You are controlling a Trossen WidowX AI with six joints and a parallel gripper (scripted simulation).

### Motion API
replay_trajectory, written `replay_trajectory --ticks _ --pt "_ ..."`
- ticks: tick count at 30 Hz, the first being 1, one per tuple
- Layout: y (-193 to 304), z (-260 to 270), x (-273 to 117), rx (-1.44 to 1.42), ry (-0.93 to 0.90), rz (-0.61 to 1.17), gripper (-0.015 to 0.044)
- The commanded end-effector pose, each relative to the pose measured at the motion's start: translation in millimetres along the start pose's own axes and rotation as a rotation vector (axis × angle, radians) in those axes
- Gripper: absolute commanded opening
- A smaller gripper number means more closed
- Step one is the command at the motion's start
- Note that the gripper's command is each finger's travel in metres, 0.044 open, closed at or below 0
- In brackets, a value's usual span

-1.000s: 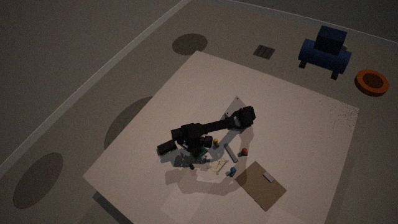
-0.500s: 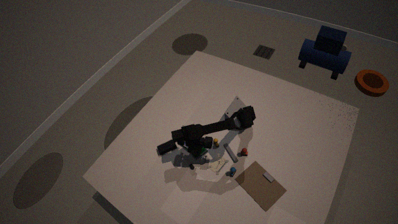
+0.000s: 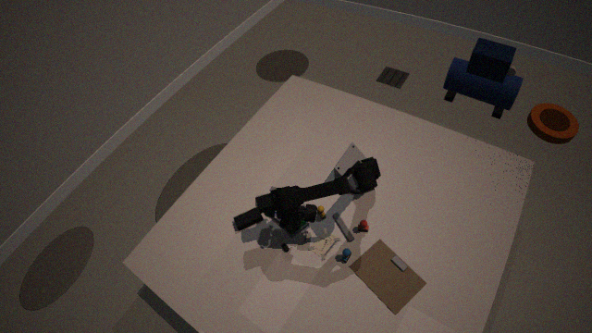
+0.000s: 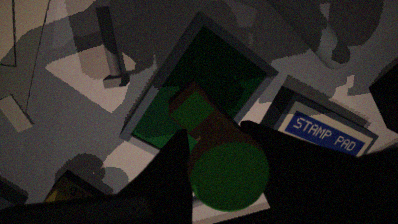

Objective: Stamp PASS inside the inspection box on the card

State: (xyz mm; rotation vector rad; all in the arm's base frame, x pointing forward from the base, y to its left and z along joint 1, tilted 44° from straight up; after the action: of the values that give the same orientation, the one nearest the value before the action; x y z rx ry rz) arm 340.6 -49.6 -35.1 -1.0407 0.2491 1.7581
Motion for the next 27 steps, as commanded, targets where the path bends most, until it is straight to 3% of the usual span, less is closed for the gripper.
replay_trajectory --ticks 1,27 --pt "-0.1 1.2 4.1 0.005 -0.005 -0.003 0.0" --pt "0.2 2.0 14.1 -0.001 -0.005 -0.004 0.0"
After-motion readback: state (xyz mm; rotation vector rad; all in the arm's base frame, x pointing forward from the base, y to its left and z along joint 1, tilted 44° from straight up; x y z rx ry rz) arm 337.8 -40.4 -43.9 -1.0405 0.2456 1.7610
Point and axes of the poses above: the point midway between the two fingers, 35 mm back from their tips, its own x axis out along the fingers, its own z axis across the jaws, y = z × x, the point moved 1 cm from there along -x, back along the fingers
